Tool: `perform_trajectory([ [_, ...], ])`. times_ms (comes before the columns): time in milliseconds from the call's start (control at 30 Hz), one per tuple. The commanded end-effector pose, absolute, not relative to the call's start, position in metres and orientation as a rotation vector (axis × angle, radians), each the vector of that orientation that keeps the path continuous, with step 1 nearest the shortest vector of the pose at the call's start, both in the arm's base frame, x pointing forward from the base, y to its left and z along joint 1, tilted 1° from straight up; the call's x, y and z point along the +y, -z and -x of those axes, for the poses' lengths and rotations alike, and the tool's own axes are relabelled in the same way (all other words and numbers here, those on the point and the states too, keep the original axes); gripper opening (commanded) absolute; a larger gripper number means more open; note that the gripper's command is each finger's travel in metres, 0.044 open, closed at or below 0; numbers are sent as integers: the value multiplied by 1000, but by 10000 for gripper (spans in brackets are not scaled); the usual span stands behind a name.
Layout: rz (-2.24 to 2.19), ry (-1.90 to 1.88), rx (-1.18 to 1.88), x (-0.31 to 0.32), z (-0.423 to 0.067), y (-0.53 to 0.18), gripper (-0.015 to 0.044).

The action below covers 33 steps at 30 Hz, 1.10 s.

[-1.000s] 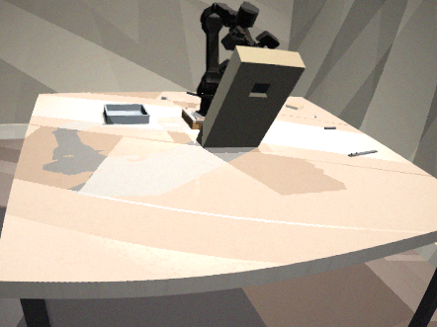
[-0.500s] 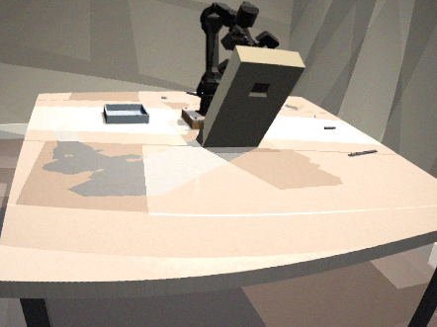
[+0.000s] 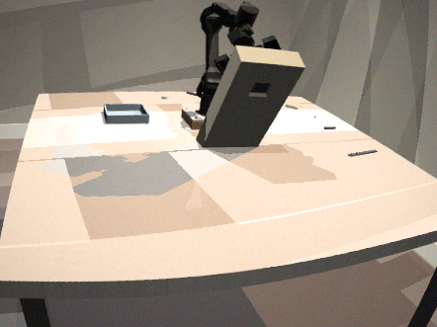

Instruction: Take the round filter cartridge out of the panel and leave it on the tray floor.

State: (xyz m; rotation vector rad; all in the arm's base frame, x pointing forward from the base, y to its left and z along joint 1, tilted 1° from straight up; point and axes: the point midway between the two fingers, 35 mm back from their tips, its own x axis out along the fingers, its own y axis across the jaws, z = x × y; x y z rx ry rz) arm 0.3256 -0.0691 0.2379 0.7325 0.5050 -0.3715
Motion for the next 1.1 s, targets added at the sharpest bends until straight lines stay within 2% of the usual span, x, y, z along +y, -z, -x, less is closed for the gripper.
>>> perform_trajectory([
  [0, -620, 337, 529, -69, -330, -234, 0],
  [1067, 458, 6, 623, -69, -330, -234, 0],
])
